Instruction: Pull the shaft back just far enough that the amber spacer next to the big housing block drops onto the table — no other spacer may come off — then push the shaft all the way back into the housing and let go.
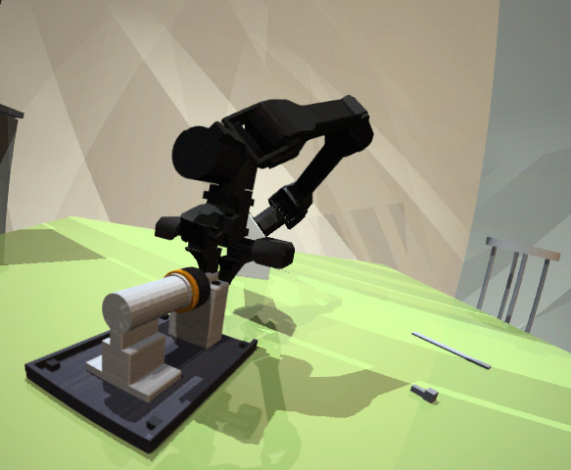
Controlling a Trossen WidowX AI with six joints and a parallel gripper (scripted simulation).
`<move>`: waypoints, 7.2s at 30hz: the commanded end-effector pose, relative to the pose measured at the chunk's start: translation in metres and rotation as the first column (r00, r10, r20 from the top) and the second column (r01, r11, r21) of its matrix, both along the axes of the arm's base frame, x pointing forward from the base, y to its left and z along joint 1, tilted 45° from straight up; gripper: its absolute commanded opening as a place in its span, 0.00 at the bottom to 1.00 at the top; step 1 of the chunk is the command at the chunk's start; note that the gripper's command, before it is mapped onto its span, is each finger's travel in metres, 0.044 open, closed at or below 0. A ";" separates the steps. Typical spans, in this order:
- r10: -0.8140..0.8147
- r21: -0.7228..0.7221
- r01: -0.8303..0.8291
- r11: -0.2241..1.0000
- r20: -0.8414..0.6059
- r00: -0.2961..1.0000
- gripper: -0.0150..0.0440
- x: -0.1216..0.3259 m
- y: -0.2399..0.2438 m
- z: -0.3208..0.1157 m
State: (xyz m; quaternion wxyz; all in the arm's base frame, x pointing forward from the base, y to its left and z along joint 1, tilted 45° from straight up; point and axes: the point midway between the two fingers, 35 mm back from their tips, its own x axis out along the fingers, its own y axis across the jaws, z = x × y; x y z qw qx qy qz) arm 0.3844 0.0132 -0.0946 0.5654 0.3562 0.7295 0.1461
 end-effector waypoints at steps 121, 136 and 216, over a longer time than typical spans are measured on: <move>-0.002 0.002 0.002 1.000 -0.003 1.000 0.25 -0.021 0.005 0.007; -0.002 0.002 0.002 1.000 -0.003 1.000 0.25 -0.021 0.005 0.007; -0.001 0.003 0.001 1.000 -0.001 1.000 0.25 0.003 -0.001 -0.001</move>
